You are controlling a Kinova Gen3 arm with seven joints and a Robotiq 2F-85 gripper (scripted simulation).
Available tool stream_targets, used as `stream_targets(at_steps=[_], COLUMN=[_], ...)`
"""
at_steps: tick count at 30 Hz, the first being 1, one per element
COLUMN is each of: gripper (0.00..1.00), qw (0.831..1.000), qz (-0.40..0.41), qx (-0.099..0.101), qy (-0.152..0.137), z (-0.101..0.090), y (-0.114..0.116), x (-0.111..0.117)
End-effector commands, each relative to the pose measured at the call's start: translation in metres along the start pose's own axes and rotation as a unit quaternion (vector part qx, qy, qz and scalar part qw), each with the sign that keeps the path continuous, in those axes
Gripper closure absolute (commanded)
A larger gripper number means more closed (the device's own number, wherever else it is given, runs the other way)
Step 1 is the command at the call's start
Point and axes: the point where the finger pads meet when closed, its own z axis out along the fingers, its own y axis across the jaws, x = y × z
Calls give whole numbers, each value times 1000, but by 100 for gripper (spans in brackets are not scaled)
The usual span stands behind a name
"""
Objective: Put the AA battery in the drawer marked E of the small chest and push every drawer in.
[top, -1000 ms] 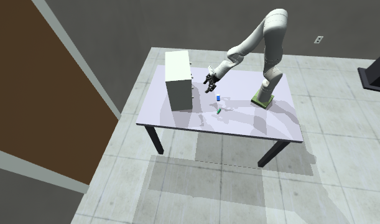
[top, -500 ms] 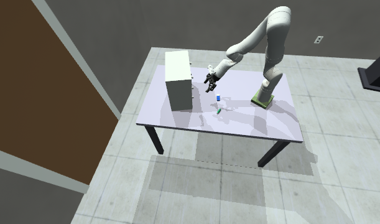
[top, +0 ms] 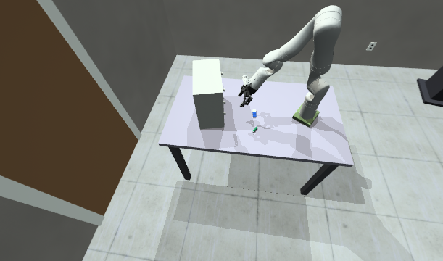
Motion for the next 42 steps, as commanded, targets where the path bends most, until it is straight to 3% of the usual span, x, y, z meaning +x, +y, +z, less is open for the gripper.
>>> stream_targets(at_steps=[1, 42], gripper=[0, 0], qw=[1000, 999], qz=[-1, -1], qx=[2, 2], qy=[1, -55], z=[-2, -20], y=[-1, -2], x=[3, 1])
